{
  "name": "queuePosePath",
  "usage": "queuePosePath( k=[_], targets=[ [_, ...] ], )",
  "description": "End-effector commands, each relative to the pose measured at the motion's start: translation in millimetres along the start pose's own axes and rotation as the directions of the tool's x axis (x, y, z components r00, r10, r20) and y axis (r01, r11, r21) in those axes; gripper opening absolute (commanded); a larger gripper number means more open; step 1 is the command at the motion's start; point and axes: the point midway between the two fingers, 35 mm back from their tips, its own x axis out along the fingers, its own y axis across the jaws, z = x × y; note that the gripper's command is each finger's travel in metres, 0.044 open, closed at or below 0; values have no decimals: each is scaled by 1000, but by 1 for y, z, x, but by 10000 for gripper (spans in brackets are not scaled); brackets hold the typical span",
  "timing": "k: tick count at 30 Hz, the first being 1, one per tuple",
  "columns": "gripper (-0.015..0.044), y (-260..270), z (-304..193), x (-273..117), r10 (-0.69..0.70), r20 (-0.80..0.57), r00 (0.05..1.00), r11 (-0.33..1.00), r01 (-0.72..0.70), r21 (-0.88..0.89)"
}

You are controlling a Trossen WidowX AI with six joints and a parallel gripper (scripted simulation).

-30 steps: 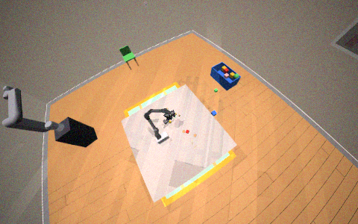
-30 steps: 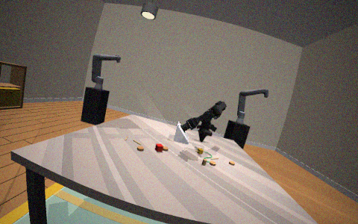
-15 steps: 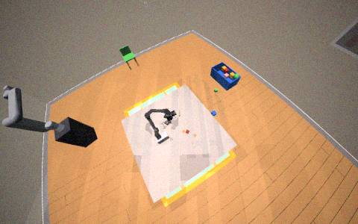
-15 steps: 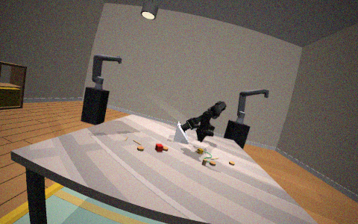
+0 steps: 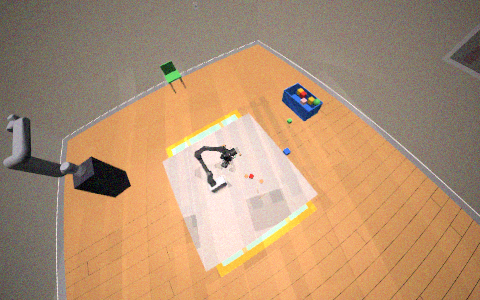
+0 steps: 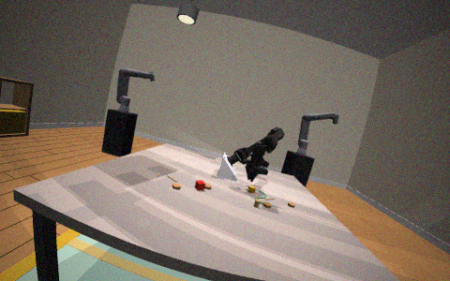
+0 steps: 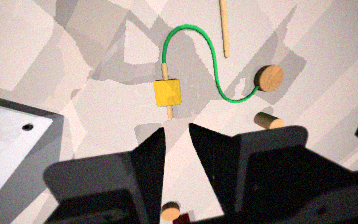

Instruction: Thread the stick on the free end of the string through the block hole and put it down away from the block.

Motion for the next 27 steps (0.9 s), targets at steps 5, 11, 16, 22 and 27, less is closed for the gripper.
queuePosePath(
  k=[5, 11, 16, 22, 27],
  targets=[
    [123, 2, -1, 16, 8, -1, 1000, 1000, -8, 8],
    [123, 2, -1, 26, 7, -1, 1000, 1000, -7, 8],
    [123, 2, -1, 34, 7, 0, 1000, 1000, -7, 8],
    [123, 3, 0, 43, 6, 2, 1000, 1000, -6, 8],
    [123, 3, 1, 51, 5, 3, 1000, 1000, -6, 8]
  ],
)
